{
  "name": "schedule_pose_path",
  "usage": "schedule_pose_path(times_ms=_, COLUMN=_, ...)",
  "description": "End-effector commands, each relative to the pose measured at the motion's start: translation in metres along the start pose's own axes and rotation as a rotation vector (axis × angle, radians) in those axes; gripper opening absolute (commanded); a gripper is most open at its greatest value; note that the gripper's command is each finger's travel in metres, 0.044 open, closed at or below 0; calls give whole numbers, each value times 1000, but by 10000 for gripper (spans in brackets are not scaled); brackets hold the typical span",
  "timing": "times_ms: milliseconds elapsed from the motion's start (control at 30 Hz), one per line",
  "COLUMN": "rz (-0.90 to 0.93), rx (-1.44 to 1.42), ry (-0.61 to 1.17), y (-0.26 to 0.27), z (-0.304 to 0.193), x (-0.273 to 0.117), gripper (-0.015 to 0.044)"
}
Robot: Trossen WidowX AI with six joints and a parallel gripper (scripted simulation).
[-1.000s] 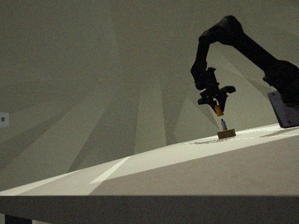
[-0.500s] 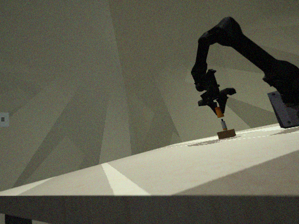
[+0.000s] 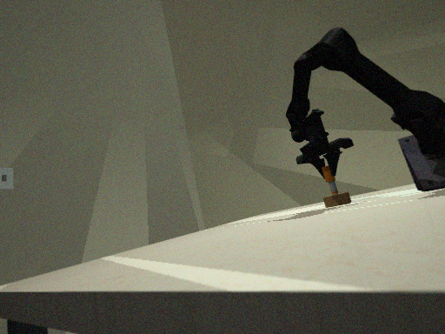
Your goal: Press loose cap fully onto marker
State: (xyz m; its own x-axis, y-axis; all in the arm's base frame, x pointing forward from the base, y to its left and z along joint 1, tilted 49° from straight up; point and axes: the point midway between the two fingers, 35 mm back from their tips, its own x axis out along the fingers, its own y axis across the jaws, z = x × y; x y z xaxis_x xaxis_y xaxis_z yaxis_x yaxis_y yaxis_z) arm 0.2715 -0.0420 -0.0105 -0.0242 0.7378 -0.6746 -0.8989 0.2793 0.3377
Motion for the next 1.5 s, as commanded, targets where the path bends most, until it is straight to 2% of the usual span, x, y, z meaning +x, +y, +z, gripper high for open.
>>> schedule_pose_path(times_ms=0, rz=4, rx=5, ry=-5, y=1, z=1, x=9, gripper=0)
schedule_pose_path(times_ms=367, rz=5, rx=5, ry=-7, y=2, z=1, x=26, gripper=0)
schedule_pose_path(times_ms=733, rz=5, rx=5, ry=-7, y=2, z=1, x=27, gripper=0)
schedule_pose_path(times_ms=1267, rz=5, rx=-1, ry=-3, y=2, z=1, x=26, gripper=420)
schedule_pose_path(times_ms=1300, rz=5, rx=-1, ry=-3, y=2, z=1, x=26, gripper=440)
schedule_pose_path(times_ms=1367, rz=5, rx=-1, ry=-2, y=2, z=1, x=24, gripper=440)
schedule_pose_path(times_ms=1467, rz=3, rx=0, ry=1, y=-1, z=0, x=-11, gripper=440)
